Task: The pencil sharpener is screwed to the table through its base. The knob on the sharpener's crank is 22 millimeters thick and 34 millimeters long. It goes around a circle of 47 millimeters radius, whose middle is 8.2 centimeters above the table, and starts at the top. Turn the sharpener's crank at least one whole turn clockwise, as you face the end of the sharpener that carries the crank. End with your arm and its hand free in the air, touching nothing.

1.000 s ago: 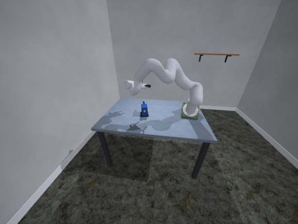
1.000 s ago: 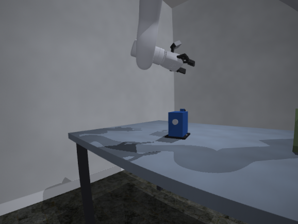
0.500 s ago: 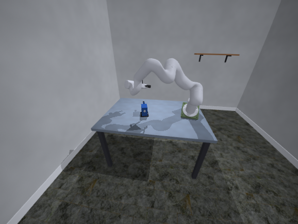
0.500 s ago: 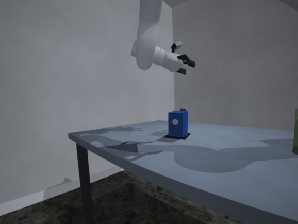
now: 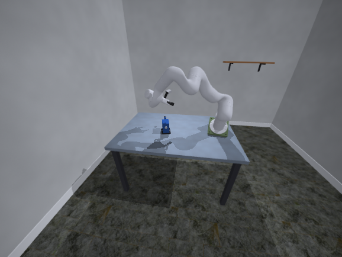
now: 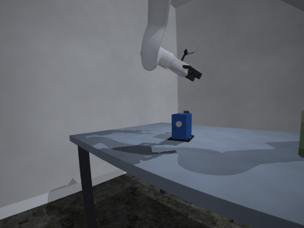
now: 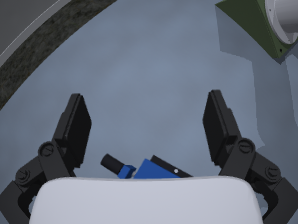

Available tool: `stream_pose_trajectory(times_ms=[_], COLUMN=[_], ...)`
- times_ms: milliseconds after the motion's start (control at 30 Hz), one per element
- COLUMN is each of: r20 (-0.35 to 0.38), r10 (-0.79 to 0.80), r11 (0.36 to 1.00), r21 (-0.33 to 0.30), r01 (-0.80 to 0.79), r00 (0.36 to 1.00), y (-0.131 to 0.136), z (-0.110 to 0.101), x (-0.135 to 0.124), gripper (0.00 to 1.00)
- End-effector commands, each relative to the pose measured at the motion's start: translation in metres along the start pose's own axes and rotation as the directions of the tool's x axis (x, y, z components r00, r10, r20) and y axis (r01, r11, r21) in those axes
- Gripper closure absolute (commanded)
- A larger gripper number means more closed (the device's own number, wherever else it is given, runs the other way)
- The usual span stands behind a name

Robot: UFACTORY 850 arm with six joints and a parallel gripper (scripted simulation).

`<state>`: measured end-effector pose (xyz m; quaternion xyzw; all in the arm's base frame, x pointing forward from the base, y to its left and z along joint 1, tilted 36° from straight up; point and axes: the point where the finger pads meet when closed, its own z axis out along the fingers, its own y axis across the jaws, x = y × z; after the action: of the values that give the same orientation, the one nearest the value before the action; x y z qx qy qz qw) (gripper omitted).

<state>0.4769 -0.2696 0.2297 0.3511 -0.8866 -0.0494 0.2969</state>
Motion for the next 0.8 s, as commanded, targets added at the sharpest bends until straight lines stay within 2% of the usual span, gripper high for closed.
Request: stream_pose_trajectory(times_ms=[0,300,367,400,767], r20=[0.08,0.165,0.165,0.182,0.204], r10=[0.139,0.351,0.351,0.418,0.645], r11=[0.989,0.931,0.931,0.9,0.747], r21=[-0.054,-0.17,-0.17,-0.213,-0.375], r01=[-0.135,-0.324,-0.324,-0.38,-0.55], r00=[0.987,0.922,0.922,0.89,0.737], y=[0.002,0.003,0.003,0.002,-0.002], z=[0.011,0.022,0.022,0.025,0.033], x=[-0.012,-0.03,-0.03,-0.036,-0.056], gripper=[0.0,0.0,0.0,0.0,0.0])
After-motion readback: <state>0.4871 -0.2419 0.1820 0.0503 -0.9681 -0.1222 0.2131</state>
